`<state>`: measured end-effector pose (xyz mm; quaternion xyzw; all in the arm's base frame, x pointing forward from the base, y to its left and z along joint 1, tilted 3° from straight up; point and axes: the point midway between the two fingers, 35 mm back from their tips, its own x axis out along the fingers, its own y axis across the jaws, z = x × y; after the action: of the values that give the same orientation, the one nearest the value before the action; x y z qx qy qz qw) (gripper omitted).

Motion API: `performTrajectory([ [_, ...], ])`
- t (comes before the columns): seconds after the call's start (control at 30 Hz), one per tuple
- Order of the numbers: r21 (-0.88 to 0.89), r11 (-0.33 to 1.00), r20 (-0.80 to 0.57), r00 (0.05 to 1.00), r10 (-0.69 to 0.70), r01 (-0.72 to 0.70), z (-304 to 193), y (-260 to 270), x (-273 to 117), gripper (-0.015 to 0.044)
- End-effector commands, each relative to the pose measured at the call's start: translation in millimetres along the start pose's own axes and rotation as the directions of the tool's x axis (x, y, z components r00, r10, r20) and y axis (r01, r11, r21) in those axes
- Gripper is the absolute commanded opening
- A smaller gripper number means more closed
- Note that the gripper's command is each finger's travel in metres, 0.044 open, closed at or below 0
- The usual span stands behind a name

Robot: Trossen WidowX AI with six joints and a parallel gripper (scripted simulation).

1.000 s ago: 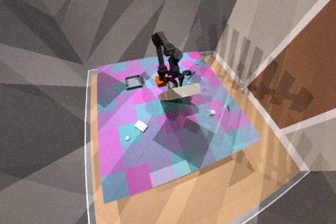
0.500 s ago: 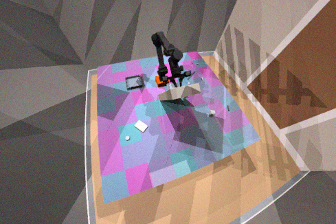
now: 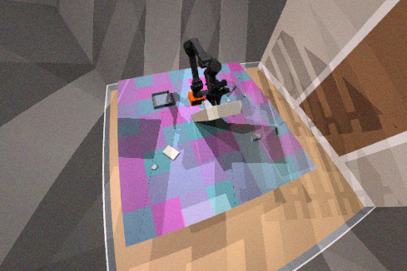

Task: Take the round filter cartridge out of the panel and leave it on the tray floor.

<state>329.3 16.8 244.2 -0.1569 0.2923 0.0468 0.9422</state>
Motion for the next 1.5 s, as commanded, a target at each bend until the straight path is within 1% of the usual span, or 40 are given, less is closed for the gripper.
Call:
performTrajectory([
  [0.0, -0.136, 0.991, -0.003, 1.000, 0.000, 0.000, 0.2, 0.4, 8.5, 0.0000],
  [0.23, -0.025, 1.000, -0.003, 1.000, 0.000, 0.000, 0.2, 0.3, 9.5, 0.0000],
  [1.47, -0.025, 1.000, -0.003, 1.000, 0.000, 0.000, 0.2, 0.3, 9.5, 0.0000],
])
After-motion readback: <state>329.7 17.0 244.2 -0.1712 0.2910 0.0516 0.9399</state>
